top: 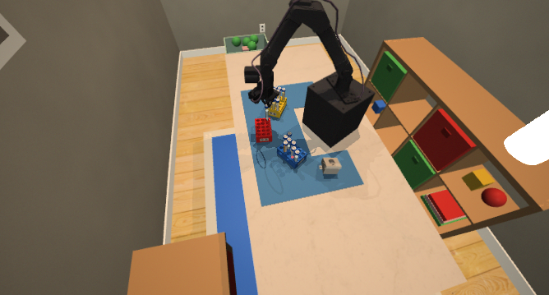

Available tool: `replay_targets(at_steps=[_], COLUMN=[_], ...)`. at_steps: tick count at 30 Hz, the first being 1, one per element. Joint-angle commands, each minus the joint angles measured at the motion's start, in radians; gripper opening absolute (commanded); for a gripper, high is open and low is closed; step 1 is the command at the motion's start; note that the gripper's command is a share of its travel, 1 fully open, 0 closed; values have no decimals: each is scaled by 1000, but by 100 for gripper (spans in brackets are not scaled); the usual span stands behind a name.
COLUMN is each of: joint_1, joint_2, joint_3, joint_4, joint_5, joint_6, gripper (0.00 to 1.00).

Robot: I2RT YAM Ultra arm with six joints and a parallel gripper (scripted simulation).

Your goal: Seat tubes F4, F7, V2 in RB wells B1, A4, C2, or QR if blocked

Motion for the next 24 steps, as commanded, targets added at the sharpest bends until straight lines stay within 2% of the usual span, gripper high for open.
replay_targets(at_steps=[1, 24], joint_1=[-8, -12], joint_2=[15, 43], joint_3=[-13, -20], joint_4=[18, 53], joint_5=[-8, -8], joint_6=[-7, -8], gripper=[0, 0])
